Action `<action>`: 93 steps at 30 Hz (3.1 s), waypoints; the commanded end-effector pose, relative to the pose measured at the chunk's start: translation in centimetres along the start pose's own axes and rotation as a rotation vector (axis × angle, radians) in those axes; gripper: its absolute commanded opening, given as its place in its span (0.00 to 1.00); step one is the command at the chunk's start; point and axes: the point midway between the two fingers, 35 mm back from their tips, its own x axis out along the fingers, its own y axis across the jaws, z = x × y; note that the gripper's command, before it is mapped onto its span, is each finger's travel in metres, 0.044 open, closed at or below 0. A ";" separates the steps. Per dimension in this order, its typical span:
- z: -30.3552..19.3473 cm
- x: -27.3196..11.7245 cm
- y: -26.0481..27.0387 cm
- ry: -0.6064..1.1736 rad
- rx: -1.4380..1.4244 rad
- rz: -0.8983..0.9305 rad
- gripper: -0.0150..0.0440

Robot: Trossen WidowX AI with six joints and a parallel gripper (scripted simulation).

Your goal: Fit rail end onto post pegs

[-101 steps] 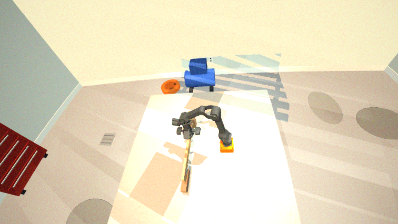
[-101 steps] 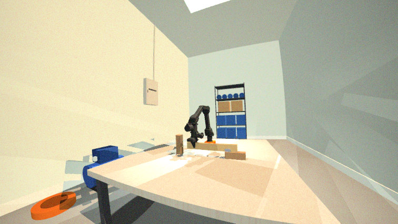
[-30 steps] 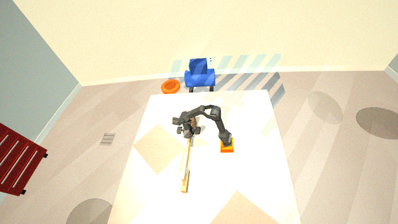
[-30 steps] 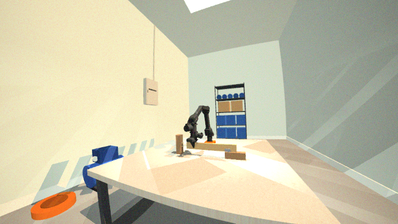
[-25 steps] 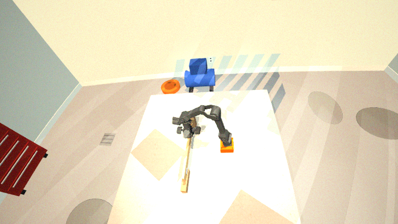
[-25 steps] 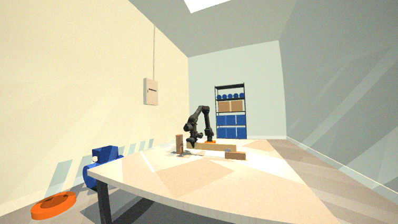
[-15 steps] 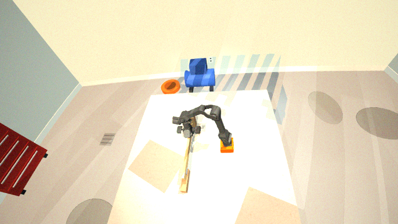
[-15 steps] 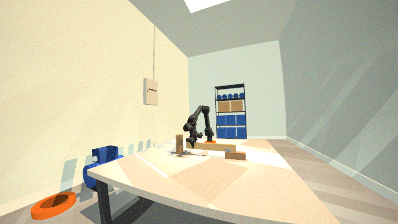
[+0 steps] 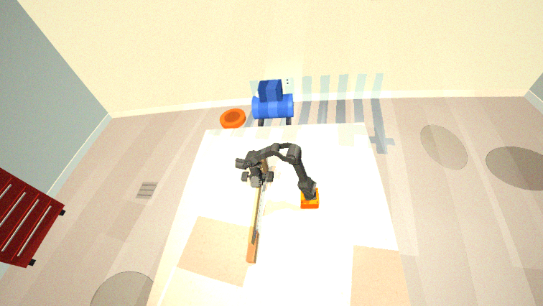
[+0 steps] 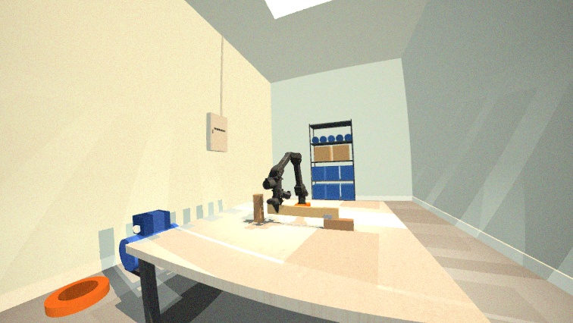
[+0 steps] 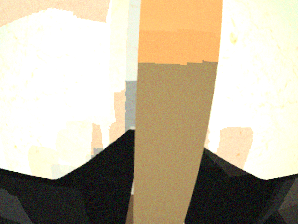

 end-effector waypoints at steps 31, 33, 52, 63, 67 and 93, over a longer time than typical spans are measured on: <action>-1.2 0.0 -0.1 0.003 0.001 -0.003 0.25; -1.3 -0.1 -0.1 0.003 0.001 -0.003 0.25; -1.9 -0.1 -0.1 0.004 0.001 -0.003 0.25; -2.2 0.0 -0.1 0.004 0.001 -0.003 0.25; -2.3 0.0 -0.1 0.004 0.001 -0.003 0.25; -3.1 -0.1 -0.1 0.005 0.001 -0.003 0.25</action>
